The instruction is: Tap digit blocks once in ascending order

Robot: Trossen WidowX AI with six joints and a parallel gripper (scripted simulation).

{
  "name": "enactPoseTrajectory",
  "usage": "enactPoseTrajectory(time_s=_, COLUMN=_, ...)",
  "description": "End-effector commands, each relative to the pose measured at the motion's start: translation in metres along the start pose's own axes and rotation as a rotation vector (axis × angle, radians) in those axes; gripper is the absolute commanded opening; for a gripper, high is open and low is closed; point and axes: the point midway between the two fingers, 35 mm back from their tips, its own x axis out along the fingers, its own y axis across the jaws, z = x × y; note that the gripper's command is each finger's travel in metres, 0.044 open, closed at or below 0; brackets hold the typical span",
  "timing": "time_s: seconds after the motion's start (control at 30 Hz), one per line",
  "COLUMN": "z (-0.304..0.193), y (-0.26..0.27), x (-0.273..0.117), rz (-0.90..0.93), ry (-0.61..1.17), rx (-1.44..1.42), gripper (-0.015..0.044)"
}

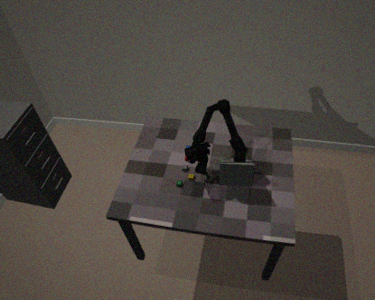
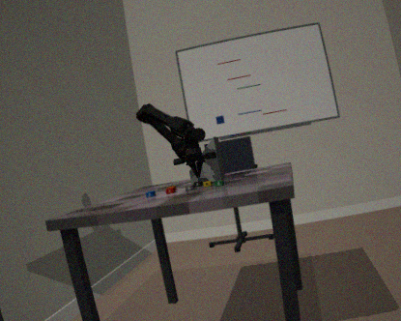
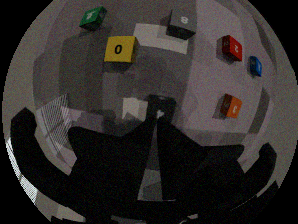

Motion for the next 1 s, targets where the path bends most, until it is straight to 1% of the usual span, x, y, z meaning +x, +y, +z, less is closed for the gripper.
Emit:
enactPoseTrajectory(time_s=0.0, z=-0.001, y=-0.001, x=0.007, rz=-0.005, ry=-0.001, rx=-0.008, gripper=0.002)
enactPoseTrajectory(time_s=0.33, z=-0.001, y=-0.001, x=0.022, rz=-0.007, ry=-0.001, rx=-0.008, gripper=0.002)
enactPoseTrajectory(time_s=0.5, z=-0.001, y=-0.001, x=0.023, rz=-0.007, ry=-0.001, rx=-0.008, gripper=0.002)
enactPoseTrajectory(time_s=0.63, z=-0.001, y=-0.001, x=-0.005, rz=-0.005, ry=0.0, rx=-0.007, gripper=0.002)
enactPoseTrajectory(time_s=0.8, z=-0.001, y=0.0, x=-0.012, rz=-0.002, ry=-0.002, rx=-0.007, gripper=0.002)
enactPoseTrajectory(time_s=0.87, z=0.0, y=0.002, x=-0.029, rz=0.006, ry=-0.005, rx=-0.003, gripper=0.002)
enactPoseTrajectory(time_s=0.97, z=0.0, y=0.003, x=-0.067, rz=0.007, ry=-0.003, rx=-0.004, gripper=0.002)
